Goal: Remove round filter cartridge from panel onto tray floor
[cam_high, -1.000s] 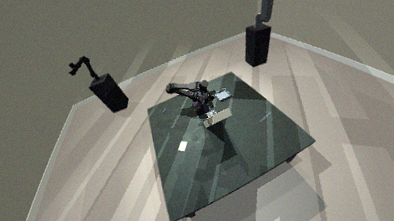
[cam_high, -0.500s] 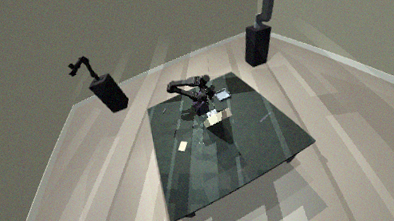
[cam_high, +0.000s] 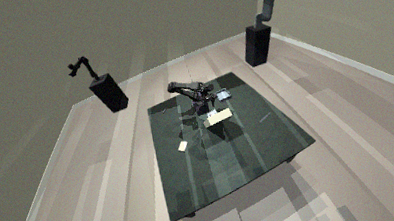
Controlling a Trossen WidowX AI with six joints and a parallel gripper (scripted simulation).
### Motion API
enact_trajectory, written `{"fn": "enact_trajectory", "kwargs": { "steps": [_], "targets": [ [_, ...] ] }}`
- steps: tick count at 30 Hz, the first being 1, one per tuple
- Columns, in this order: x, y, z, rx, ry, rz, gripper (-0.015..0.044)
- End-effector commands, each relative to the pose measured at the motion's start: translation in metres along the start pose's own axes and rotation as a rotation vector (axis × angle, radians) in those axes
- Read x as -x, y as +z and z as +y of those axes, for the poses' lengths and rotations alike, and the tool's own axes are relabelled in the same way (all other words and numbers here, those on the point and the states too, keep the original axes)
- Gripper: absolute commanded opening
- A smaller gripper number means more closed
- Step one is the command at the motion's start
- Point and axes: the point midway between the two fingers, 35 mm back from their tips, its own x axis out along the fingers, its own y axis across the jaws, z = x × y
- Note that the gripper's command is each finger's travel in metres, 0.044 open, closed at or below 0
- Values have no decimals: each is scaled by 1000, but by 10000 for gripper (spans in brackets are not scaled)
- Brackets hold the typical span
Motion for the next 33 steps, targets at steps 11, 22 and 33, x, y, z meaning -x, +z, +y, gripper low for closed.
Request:
{"fn": "enact_trajectory", "kwargs": {
  "steps": [11,22,33],
  "targets": [
    [-21,-9,2,-48,-1,36,305],
    [-38,-9,2,-48,-1,35,305],
    [-55,-10,0,-48,-5,34,305]
  ]
}}
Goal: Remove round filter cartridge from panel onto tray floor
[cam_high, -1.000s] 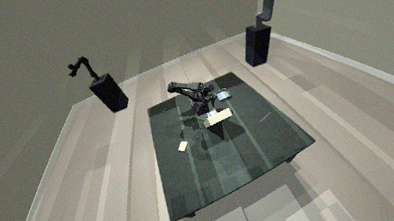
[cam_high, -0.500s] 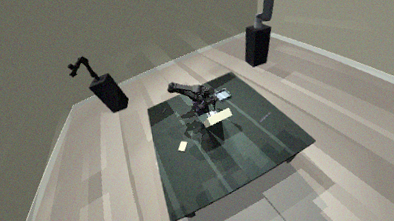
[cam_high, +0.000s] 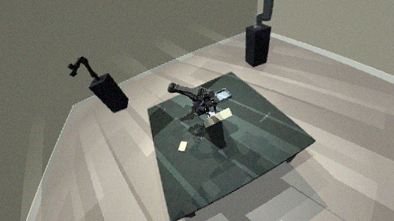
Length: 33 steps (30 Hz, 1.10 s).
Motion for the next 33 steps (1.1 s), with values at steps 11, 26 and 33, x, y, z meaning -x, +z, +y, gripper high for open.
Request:
{"fn": "enact_trajectory", "kwargs": {
  "steps": [11,26,33],
  "targets": [
    [-3,-1,0,1,-2,1,212],
    [7,20,1,2,2,1,0],
    [30,25,4,3,10,5,0]
  ]
}}
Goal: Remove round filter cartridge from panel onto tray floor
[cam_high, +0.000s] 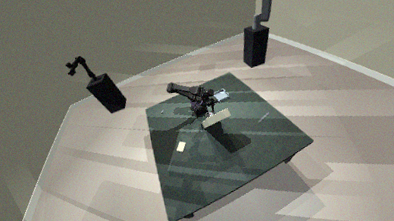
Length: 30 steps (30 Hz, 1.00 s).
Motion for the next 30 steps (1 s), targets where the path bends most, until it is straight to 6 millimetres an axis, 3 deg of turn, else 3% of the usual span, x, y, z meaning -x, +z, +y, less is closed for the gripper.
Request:
{"fn": "enact_trajectory", "kwargs": {
  "steps": [1,13,16,30],
  "targets": [
    [19,6,4,-4,9,-7,0],
    [81,6,0,-3,3,-9,0],
    [81,7,7,-3,4,-8,0],
    [71,6,75,-6,7,-9,0]
  ]
}}
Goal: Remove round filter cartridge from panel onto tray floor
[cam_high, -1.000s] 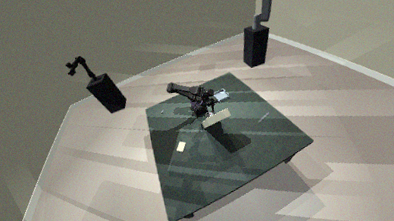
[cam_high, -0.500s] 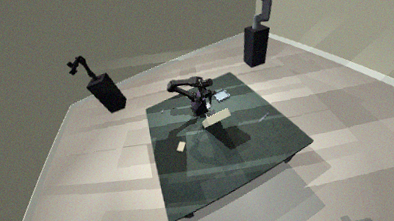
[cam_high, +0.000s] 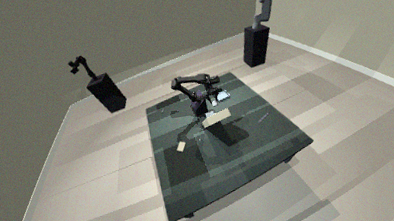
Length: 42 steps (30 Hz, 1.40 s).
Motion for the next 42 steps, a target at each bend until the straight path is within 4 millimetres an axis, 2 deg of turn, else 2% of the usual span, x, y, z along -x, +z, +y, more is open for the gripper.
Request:
{"fn": "enact_trajectory", "kwargs": {
  "steps": [1,4,5,6,19,28,36,42],
  "targets": [
    [-2,0,20,-8,6,-6,0],
    [-4,-2,32,-9,6,-6,0],
    [-3,-3,20,6,4,0,0],
    [-3,-5,25,26,16,4,0],
    [18,-67,125,564,338,39,0],
    [38,-123,182,954,570,0,0],
    [39,-132,188,996,597,-7,0],
    [38,-182,209,1112,677,-16,0]
  ]
}}
